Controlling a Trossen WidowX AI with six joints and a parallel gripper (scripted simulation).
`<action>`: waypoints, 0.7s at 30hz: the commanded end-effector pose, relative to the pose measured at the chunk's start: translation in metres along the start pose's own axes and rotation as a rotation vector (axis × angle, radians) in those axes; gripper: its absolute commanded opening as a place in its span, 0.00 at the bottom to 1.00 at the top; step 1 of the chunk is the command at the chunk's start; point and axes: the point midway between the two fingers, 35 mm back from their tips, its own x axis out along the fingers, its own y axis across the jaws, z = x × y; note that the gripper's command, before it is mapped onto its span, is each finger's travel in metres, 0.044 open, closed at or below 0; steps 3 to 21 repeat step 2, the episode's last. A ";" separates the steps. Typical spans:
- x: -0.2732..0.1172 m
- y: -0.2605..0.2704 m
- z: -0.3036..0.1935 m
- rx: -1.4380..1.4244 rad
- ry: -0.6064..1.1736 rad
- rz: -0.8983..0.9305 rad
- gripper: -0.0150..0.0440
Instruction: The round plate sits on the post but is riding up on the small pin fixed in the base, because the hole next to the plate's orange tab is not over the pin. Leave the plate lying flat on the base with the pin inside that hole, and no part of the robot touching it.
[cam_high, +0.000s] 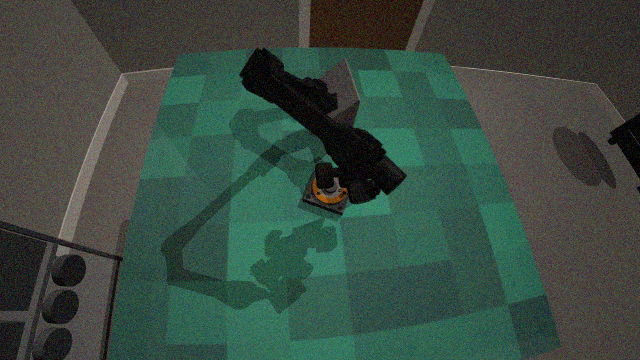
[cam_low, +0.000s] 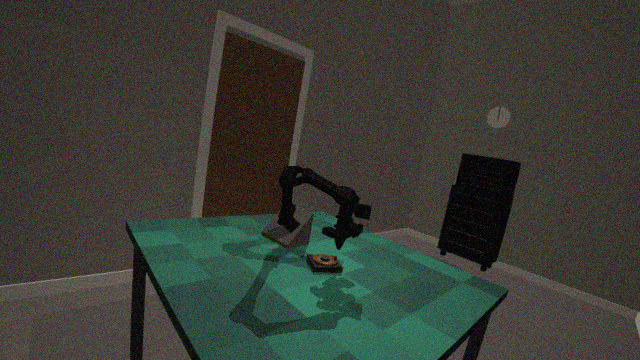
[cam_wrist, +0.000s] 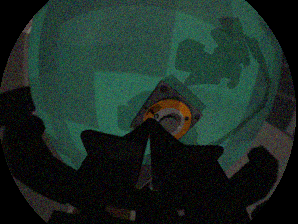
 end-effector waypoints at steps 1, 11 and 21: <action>0.001 0.000 0.000 -0.005 0.001 -0.002 0.25; 0.001 0.000 0.000 -0.005 0.001 -0.002 0.25; 0.001 0.000 0.000 -0.005 0.001 -0.002 0.25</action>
